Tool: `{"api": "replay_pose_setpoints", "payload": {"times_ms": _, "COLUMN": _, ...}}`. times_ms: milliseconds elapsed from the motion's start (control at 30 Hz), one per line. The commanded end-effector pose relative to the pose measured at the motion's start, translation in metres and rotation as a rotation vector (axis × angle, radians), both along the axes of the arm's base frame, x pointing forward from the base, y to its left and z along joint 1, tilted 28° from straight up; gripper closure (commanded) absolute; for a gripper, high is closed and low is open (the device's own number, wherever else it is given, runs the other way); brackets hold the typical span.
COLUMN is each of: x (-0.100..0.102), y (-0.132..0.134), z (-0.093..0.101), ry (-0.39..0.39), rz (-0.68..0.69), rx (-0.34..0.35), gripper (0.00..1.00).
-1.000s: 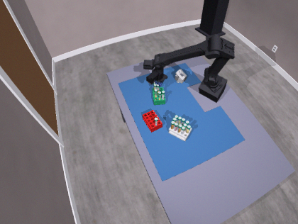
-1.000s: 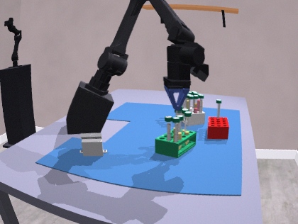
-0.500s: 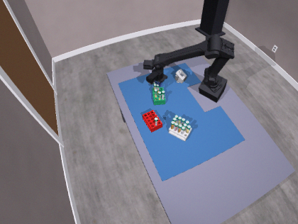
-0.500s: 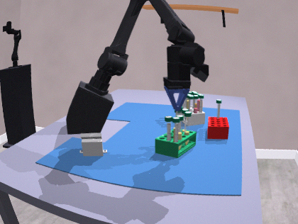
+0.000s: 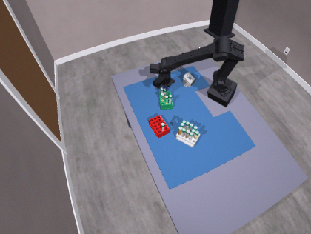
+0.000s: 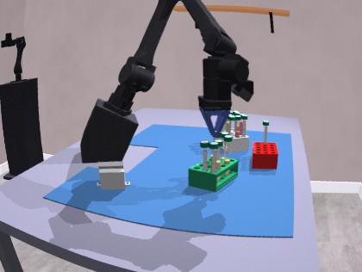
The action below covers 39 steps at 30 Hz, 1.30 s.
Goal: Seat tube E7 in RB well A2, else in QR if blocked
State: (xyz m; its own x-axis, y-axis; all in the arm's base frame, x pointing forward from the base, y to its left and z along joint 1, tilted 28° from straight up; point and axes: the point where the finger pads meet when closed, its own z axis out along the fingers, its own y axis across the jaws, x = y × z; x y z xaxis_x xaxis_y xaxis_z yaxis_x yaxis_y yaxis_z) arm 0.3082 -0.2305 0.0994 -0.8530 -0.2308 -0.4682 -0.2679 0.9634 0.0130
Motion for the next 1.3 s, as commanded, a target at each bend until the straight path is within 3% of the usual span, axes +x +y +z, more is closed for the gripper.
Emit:
{"api": "replay_pose_setpoints", "payload": {"times_ms": 0, "x": 0.004, "y": 0.003, "z": -0.007, "ry": -0.001, "rz": 0.001, "rx": 0.002, "gripper": 1.0}}
{"api": "replay_pose_setpoints", "payload": {"times_ms": 1267, "x": 0.009, "y": 0.004, "z": -0.014, "ry": -0.009, "rz": 0.001, "rx": -0.006, "gripper": 1.0}}
